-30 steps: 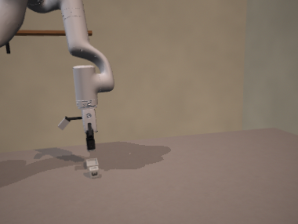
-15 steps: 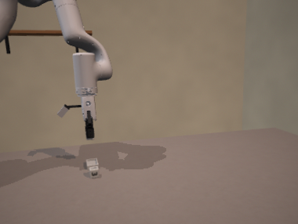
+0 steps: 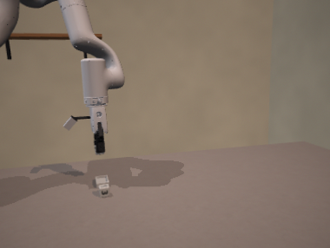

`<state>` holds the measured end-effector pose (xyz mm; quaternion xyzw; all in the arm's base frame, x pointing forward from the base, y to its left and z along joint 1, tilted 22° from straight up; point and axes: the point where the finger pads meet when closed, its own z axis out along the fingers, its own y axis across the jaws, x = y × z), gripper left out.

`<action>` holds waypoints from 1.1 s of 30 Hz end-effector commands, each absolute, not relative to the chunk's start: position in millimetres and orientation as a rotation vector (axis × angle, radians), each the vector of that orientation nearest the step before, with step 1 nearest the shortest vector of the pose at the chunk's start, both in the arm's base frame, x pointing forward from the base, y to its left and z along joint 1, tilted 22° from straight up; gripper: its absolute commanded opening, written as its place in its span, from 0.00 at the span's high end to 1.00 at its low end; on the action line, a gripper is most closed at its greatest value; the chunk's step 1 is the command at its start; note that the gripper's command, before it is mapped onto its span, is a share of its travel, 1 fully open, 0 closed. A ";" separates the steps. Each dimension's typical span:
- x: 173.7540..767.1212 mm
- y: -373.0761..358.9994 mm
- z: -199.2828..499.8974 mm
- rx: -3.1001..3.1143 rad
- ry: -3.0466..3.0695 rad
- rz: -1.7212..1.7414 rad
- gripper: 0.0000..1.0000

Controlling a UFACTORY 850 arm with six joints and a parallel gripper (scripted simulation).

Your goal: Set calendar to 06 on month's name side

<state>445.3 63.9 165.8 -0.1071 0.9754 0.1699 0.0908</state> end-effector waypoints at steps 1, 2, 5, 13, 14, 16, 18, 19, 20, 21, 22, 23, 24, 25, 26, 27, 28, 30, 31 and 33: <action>445.8 66.6 167.1 -0.461 2.862 0.488 0.71; 445.7 67.7 167.4 -0.516 2.847 0.481 0.71; 445.4 71.7 168.4 -0.705 2.788 0.456 0.71; 444.8 79.0 170.3 -1.042 2.648 0.405 0.71; 444.8 79.0 170.3 -1.042 2.648 0.405 0.71; 444.4 82.9 171.3 -1.209 2.561 0.376 0.71; 444.2 84.5 171.7 -1.276 2.522 0.364 0.71; 444.1 85.5 172.0 -1.319 2.496 0.356 0.71; 444.0 86.7 172.3 -1.368 2.465 0.347 0.71; 443.8 87.8 172.6 -1.413 2.435 0.338 0.71; 443.8 87.8 172.6 -1.414 2.435 0.338 0.71; 443.6 89.9 173.1 -1.500 2.375 0.320 0.71; 443.6 90.2 173.2 -1.509 2.368 0.318 0.71; 443.3 91.9 173.6 -1.577 2.317 0.304 0.71; 443.3 92.6 173.8 -1.603 2.297 0.298 0.71; 443.1 94.0 174.2 -1.655 2.255 0.287 0.71; 442.9 95.0 174.5 -1.694 2.222 0.278 0.71; 442.9 95.1 174.5 -1.697 2.220 0.277 0.71; 442.9 95.1 174.5 -1.697 2.220 0.277 0.71; 442.3 99.4 175.6 -1.851 2.080 0.240 0.71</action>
